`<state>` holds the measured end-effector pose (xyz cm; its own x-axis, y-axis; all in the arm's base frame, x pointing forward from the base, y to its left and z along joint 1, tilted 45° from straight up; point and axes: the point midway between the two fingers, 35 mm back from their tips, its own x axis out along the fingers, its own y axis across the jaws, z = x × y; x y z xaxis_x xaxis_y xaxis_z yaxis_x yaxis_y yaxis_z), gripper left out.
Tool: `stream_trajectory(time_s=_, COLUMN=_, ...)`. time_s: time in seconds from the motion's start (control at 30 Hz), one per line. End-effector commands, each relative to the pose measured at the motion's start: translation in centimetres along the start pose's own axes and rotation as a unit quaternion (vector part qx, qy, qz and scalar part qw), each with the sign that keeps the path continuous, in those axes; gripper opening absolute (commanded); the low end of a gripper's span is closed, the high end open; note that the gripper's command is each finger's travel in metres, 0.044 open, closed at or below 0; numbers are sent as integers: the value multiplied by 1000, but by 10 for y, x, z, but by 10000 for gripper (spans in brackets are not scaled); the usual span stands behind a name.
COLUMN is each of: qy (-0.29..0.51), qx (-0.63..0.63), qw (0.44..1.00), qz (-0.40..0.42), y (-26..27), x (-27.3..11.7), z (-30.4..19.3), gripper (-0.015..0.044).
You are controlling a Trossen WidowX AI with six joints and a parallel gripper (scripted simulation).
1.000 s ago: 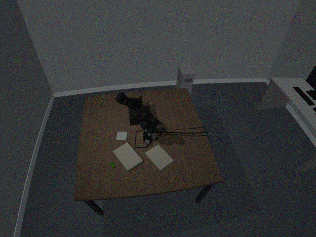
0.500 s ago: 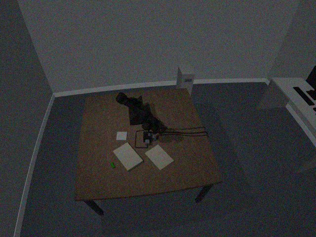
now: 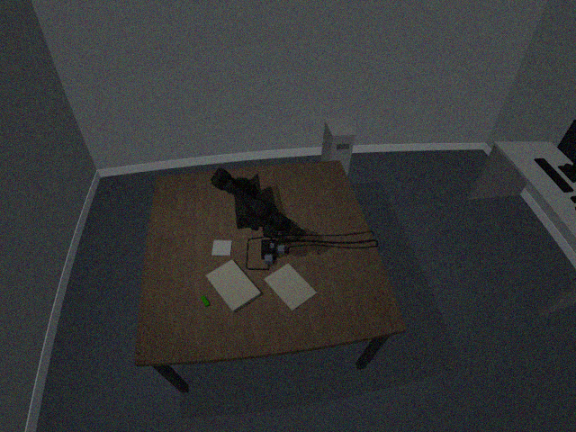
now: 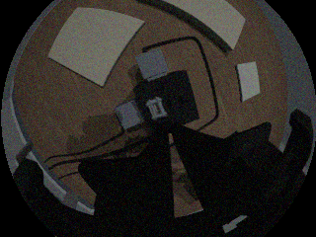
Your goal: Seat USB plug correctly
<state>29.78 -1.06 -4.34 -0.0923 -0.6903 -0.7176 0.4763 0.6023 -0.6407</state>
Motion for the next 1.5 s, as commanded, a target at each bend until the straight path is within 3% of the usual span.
stream_trajectory(time_s=0.0, qy=0, qx=-49, qw=999, qz=0, y=0, x=1, z=0, gripper=0)
stream_trajectory(time_s=0.73, qy=0, qx=-330, qw=944, qz=0, y=0, x=1, z=0, gripper=0)
stream_trajectory(time_s=1.47, qy=0, qx=-585, qw=811, qz=0, y=0, x=1, z=0, gripper=0)
